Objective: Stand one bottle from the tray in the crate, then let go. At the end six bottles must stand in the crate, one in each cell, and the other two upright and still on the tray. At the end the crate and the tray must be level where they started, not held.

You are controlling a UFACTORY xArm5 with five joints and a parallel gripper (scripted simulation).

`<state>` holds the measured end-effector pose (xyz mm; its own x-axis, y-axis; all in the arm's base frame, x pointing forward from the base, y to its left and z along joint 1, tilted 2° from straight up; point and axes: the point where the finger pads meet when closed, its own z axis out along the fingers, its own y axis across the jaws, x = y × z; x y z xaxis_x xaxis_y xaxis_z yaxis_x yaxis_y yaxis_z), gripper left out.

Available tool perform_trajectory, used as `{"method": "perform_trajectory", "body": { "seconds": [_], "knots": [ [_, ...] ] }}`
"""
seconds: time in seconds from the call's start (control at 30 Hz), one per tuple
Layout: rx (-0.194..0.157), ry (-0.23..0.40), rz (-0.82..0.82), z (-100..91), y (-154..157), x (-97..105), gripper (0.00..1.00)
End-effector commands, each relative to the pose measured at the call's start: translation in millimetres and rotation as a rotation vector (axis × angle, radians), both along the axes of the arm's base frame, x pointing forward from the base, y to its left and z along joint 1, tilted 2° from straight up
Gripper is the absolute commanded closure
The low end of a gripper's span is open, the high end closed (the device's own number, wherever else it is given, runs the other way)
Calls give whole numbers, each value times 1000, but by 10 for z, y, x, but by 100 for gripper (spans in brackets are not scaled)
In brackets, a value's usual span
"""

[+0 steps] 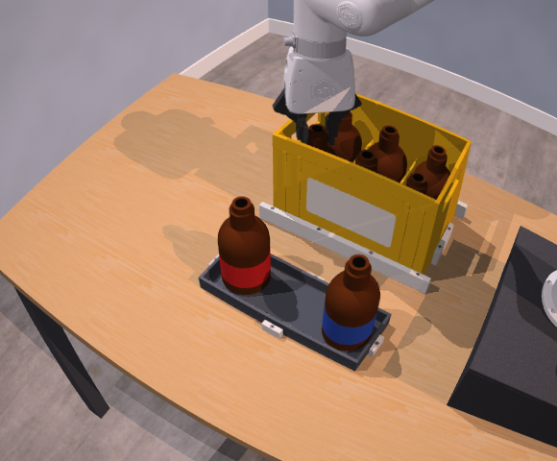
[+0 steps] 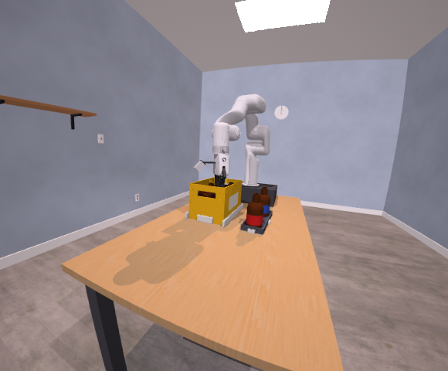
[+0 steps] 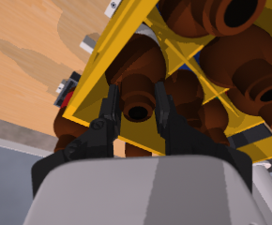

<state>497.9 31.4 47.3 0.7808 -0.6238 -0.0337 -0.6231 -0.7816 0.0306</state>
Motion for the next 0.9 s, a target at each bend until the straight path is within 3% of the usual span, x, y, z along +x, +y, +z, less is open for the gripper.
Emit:
{"method": "perform_trajectory", "body": {
  "seconds": [0.0,0.87],
  "knots": [
    [0,-5,0,-5,2,15,100],
    [0,-5,0,-95,-4,12,100]
  ]
}}
